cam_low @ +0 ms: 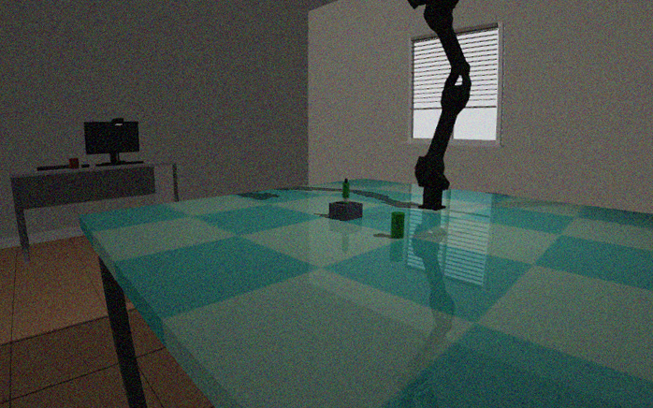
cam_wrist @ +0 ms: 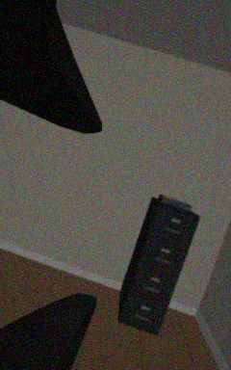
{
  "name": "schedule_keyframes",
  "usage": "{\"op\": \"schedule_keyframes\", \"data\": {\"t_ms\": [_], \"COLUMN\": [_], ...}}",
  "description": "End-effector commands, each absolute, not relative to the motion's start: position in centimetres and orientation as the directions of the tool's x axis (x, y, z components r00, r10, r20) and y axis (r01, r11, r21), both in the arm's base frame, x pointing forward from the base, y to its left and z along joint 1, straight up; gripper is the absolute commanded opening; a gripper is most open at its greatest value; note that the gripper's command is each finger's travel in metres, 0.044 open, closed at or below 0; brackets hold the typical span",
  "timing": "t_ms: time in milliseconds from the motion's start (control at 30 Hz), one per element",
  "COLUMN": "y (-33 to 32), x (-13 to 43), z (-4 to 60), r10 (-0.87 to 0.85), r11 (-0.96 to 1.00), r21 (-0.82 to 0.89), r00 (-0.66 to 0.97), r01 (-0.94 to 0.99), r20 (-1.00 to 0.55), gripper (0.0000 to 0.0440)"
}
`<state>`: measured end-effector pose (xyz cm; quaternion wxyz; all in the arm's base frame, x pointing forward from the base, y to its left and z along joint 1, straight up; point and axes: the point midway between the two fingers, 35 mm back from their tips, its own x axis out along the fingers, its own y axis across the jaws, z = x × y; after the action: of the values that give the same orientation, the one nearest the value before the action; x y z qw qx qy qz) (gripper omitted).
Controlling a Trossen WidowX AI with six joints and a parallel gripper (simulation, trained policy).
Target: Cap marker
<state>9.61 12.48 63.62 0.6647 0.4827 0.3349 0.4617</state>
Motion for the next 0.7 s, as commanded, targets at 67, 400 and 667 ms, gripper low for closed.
{"op": "schedule_keyframes", "data": {"t_ms": [67, 400, 667], "y": [12.3, 11.7, 11.5], "x": [10.3, 12.5, 14.1], "z": [63.3, 62.1, 61.1], "r10": [0.939, 0.950, 0.959], "r11": [0.096, 0.057, 0.028], "r21": [0.959, 0.983, 0.995], "r00": [0.343, 0.311, 0.284], "r01": [-0.266, -0.177, -0.099], "r20": [0.001, 0.001, 0.001], "gripper": [0.0325, 0.0238, 0.0260]}}
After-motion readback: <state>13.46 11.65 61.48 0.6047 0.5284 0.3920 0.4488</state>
